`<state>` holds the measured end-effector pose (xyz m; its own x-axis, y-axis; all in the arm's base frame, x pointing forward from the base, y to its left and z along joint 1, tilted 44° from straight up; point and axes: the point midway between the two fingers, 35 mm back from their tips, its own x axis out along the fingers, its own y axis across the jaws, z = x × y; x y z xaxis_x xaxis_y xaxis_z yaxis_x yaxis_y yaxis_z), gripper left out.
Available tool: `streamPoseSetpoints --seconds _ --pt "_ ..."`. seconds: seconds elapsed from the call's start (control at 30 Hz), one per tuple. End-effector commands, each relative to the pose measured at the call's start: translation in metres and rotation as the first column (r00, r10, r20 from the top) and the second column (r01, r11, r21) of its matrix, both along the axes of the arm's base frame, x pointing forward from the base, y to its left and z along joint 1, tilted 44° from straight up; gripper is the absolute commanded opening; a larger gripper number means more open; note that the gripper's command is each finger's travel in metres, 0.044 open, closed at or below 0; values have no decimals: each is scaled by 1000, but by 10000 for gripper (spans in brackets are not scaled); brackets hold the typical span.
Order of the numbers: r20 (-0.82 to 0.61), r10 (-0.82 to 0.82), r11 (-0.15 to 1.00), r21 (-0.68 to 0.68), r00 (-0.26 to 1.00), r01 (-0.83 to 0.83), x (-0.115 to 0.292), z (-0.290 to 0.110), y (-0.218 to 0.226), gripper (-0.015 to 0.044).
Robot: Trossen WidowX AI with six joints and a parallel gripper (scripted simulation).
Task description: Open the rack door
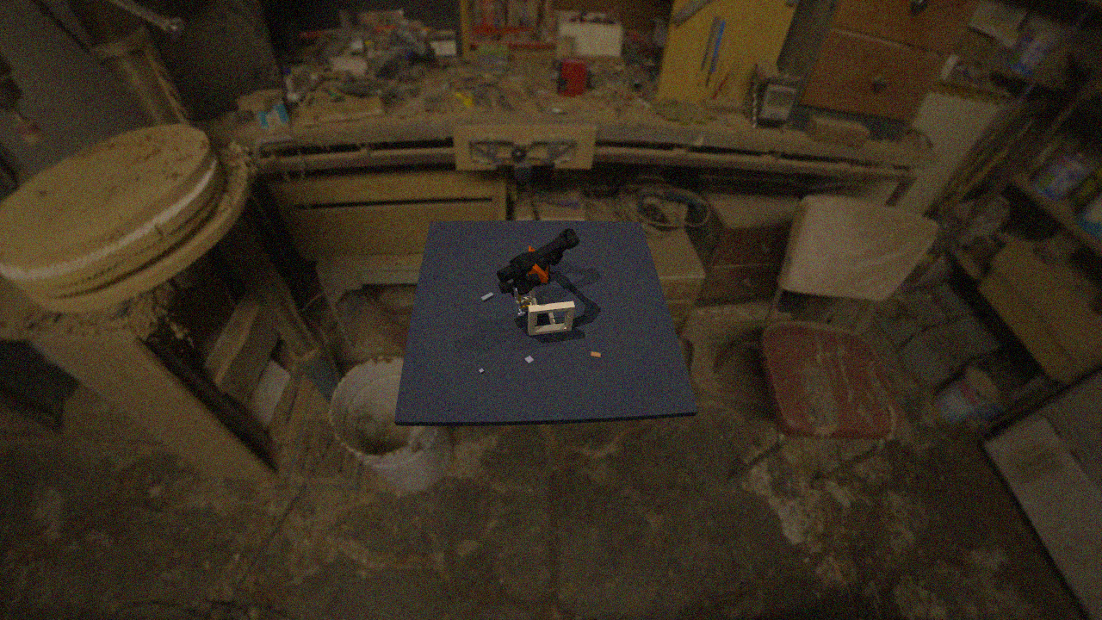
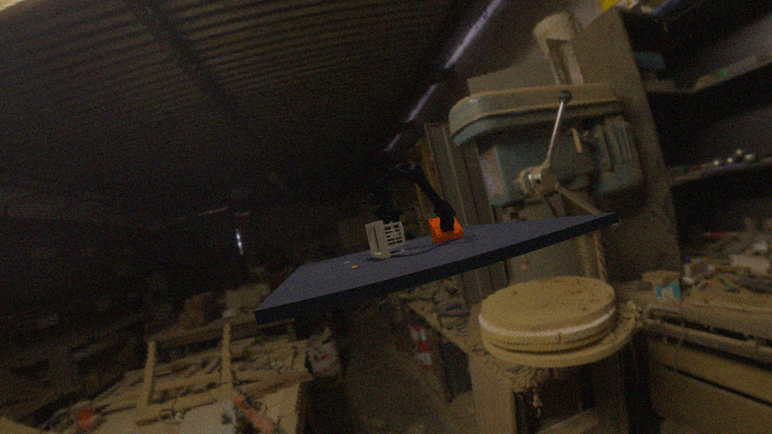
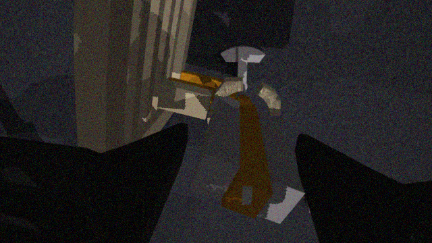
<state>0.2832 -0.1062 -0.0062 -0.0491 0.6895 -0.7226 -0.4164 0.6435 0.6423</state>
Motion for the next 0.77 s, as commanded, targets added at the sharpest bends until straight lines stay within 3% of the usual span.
streamPoseSetpoints --seconds 0.0,0.73 --pt "2 3 1000 -3 1000 -3 1 3 -4 293" --pt "2 3 1000 -4 1000 -3 3 22 -24 293"
